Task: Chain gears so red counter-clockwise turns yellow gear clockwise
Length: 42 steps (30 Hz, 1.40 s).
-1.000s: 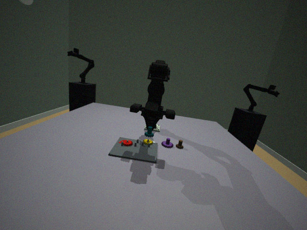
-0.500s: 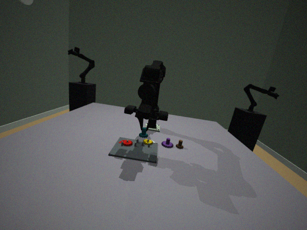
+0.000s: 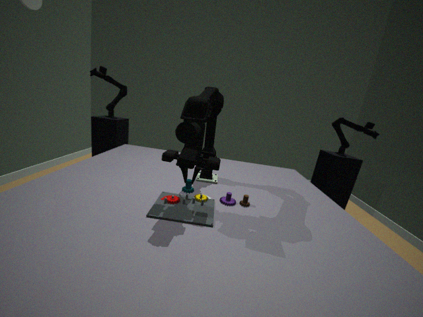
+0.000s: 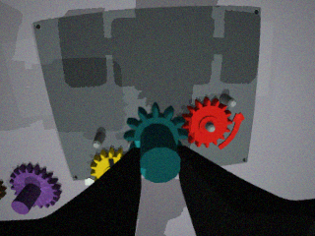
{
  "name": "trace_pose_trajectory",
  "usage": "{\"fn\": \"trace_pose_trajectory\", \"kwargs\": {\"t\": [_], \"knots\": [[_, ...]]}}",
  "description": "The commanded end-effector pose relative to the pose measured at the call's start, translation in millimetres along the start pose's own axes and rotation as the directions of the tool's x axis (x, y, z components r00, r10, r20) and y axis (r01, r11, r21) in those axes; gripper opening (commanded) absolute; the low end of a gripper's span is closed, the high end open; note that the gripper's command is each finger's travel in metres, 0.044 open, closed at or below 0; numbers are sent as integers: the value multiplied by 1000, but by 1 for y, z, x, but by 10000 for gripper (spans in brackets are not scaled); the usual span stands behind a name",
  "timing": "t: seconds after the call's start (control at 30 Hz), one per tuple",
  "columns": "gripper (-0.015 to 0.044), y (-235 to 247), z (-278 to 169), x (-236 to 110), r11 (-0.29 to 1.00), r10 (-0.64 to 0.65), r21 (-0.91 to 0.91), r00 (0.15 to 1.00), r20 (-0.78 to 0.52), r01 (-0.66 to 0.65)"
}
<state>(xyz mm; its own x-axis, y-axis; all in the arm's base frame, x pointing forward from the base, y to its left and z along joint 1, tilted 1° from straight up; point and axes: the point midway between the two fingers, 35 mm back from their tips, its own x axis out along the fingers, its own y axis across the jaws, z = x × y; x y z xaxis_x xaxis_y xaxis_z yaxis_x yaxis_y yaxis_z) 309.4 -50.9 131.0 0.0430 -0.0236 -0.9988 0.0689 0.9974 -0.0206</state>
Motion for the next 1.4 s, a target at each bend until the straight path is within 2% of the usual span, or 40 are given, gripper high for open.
{"fn": "trace_pose_trajectory", "kwargs": {"t": [0.0, 0.97, 1.37], "knots": [[0, -4, -4, 4, 1000, 5, -5, 1000, 0, -5], [0, -12, -11, 8, 1000, 4, -8, 1000, -2, -4], [0, -12, -11, 22, 978, 4, -207, 1000, -3, -5]]}}
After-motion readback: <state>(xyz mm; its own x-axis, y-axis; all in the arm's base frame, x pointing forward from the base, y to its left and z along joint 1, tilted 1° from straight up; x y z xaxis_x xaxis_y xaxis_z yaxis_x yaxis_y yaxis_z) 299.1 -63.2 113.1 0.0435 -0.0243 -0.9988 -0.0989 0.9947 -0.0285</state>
